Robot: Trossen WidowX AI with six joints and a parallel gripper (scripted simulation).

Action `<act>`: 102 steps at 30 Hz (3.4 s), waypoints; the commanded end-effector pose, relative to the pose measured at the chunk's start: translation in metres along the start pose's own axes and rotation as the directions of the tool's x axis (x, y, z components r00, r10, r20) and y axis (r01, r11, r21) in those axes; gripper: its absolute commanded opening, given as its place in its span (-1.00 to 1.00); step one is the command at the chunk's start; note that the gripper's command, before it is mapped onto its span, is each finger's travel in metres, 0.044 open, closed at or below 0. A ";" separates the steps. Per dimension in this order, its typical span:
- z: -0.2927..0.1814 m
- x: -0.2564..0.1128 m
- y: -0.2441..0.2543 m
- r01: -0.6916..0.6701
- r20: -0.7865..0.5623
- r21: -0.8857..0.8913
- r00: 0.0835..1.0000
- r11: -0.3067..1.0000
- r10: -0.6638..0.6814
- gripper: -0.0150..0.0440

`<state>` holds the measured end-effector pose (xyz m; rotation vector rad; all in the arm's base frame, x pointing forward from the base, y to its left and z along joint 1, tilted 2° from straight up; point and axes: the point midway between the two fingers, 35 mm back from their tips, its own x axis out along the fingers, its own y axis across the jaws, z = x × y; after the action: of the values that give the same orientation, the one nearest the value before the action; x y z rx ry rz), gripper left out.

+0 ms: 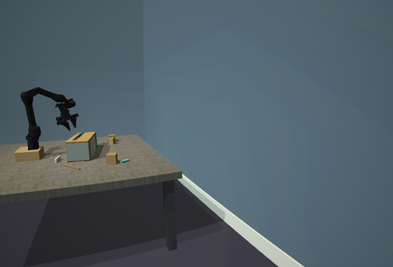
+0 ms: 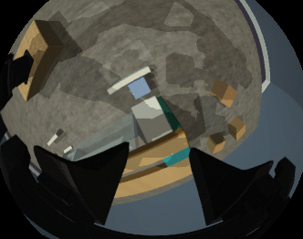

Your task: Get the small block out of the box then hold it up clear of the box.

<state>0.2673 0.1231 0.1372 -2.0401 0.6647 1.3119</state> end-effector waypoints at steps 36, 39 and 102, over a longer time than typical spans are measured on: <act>0.035 0.102 0.023 -0.028 -0.066 -0.556 0.998 0.831 -0.010 0.47; 0.036 0.107 0.024 -0.028 -0.066 -0.556 0.998 0.831 -0.010 0.47; 0.023 0.051 0.019 0.059 0.001 -0.706 0.997 0.706 -0.082 -0.49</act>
<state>0.2610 0.1233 0.0650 -2.6178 0.1551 1.6479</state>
